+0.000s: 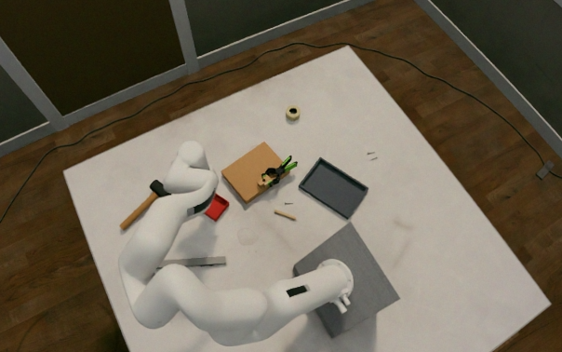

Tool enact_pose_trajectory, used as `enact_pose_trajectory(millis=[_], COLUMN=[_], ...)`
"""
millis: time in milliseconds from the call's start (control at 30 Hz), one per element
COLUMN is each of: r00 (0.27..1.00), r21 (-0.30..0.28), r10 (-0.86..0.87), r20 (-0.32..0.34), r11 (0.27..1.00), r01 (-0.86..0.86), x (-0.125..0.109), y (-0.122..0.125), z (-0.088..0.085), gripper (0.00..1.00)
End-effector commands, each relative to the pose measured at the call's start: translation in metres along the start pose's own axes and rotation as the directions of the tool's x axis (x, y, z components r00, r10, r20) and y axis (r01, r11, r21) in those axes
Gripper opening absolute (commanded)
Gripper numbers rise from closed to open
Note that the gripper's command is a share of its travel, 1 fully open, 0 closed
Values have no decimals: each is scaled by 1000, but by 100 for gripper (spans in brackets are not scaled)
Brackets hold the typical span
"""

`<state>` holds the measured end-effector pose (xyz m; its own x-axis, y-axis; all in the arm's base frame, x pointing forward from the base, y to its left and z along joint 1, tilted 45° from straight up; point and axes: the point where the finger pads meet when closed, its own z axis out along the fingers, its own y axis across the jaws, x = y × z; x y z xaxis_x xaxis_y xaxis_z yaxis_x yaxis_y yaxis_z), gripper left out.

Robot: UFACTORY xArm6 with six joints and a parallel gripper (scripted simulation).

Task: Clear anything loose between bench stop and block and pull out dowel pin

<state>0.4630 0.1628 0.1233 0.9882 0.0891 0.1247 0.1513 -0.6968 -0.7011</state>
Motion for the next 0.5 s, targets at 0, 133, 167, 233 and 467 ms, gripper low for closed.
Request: enact_pose_trajectory(millis=[0,133,167,233,467], r00=[1000,1000,1000,1000,1000], r21=[-1,-1,-1,-1,-1], r10=[-1,-1,-1,-1,-1], r20=[-3,-3,-3,-3,-3], r11=[1000,1000,1000,1000,1000], r01=[1,1,1,1,1], x=[1,1,1,1,1], y=[0,0,0,0,0], z=[3,8,9,10,17], gripper=[0,0,0,0,0])
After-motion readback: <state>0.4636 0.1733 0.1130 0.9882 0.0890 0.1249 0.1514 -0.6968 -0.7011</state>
